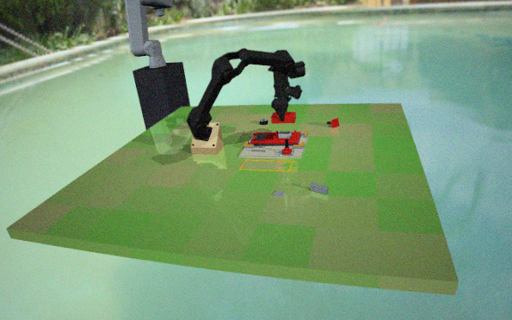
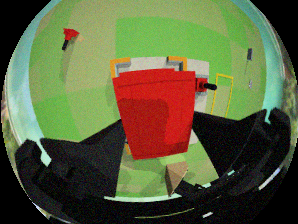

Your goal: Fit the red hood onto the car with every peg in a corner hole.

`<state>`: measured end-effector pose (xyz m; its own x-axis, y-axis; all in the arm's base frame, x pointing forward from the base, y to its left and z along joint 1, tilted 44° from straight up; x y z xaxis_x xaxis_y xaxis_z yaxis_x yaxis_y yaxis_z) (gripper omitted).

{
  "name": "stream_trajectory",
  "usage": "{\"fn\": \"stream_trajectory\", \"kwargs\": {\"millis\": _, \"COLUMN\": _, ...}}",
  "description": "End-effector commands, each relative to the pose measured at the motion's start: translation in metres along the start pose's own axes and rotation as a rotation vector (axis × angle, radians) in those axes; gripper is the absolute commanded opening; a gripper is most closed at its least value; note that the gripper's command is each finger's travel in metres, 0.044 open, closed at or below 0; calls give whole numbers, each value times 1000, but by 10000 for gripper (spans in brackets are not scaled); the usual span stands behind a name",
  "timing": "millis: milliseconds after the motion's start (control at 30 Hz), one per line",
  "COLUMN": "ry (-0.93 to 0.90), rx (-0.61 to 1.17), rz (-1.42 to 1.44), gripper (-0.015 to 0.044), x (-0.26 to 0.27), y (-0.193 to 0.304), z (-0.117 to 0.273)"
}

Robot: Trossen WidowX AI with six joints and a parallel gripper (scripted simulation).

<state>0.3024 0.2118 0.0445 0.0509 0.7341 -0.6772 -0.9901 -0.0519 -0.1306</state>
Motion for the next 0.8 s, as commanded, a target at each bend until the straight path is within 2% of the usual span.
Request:
{"fn": "stream_trajectory", "kwargs": {"millis": 0, "ry": -2, "rx": 4, "rz": -12, "gripper": 0, "x": 1, "y": 0, "z": -2}}
{"fn": "stream_trajectory", "kwargs": {"millis": 433, "ry": 0, "rx": 3, "rz": -12, "gripper": 0, "x": 2, "y": 1, "z": -50}}
{"fn": "stream_trajectory", "kwargs": {"millis": 767, "ry": 0, "rx": 3, "rz": -12, "gripper": 0, "x": 2, "y": 1, "z": -51}}
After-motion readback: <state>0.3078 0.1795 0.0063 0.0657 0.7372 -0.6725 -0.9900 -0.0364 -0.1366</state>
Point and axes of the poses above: the point midway between the two fingers, 35 mm back from their tips, its own z axis back along the fingers, its own x axis across the jaws, y = z × x, the point moved 7 cm from there along z, back along the fingers, and after that the axes turned 12 degrees about -z, right-handed, at the moved point
